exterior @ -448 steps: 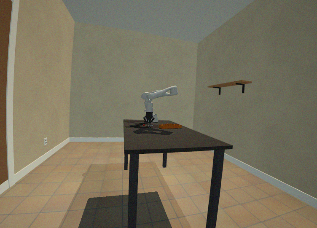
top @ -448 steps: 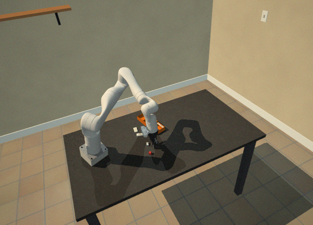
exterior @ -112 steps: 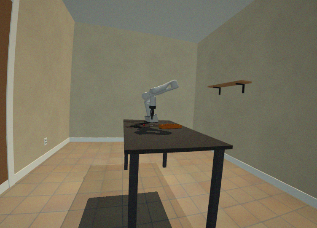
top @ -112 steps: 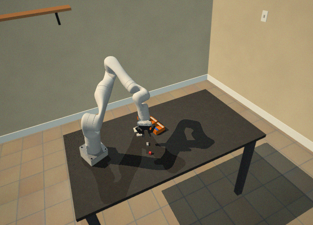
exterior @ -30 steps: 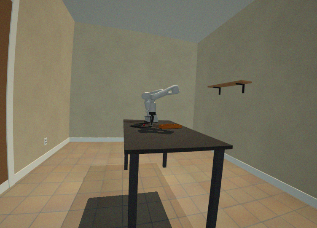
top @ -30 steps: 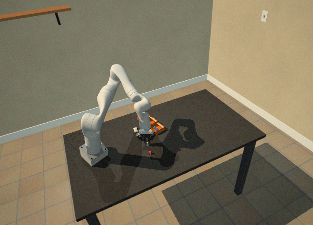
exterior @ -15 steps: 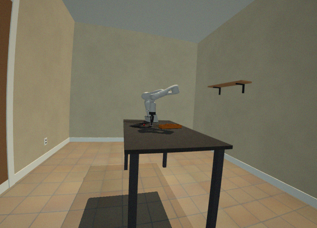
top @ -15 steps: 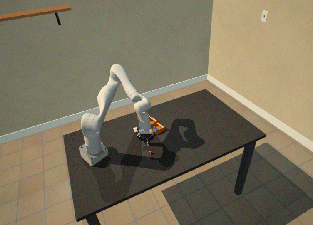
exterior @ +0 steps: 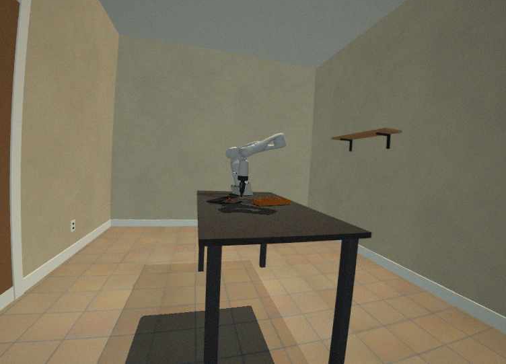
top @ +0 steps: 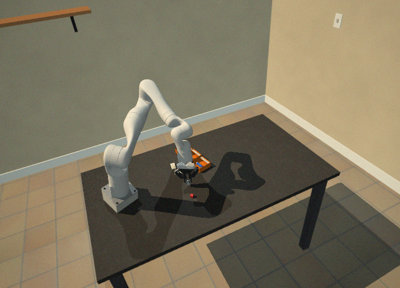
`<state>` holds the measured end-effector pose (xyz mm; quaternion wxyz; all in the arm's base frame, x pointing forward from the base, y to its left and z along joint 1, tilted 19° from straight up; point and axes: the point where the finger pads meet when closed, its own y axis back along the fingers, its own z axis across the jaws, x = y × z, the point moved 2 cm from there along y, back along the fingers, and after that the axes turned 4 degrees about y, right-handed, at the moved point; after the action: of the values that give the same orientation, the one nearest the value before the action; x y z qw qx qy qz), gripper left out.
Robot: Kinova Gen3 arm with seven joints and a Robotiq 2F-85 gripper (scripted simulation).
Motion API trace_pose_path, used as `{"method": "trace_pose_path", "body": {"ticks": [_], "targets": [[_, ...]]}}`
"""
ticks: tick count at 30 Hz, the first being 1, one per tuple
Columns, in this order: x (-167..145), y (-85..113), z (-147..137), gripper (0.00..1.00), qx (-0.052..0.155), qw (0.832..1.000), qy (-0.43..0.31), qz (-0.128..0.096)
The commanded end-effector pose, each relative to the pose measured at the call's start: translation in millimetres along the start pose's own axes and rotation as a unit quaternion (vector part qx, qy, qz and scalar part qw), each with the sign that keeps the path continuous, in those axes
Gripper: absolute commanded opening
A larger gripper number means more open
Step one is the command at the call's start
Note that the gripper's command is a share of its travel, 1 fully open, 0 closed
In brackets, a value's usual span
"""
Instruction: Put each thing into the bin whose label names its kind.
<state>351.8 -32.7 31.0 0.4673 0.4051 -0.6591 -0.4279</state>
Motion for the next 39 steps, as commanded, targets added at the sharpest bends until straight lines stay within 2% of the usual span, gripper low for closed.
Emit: {"method": "trace_pose_path", "body": {"ticks": [1,7,11,31,39], "targets": [[-5,14.2,1,0.10,0.000,1.000,-0.002,-0.008],[-5,34.2,0,0.10,0.001,1.000,-0.001,-0.008],[-6,41.0,-1,0.10,0.001,1.000,0.000,-0.008],[-2,41.4,1,0.10,0.001,1.000,0.005,-0.006],[-52,39.8,3,0.10,-0.003,1.000,0.002,-0.006]]}}
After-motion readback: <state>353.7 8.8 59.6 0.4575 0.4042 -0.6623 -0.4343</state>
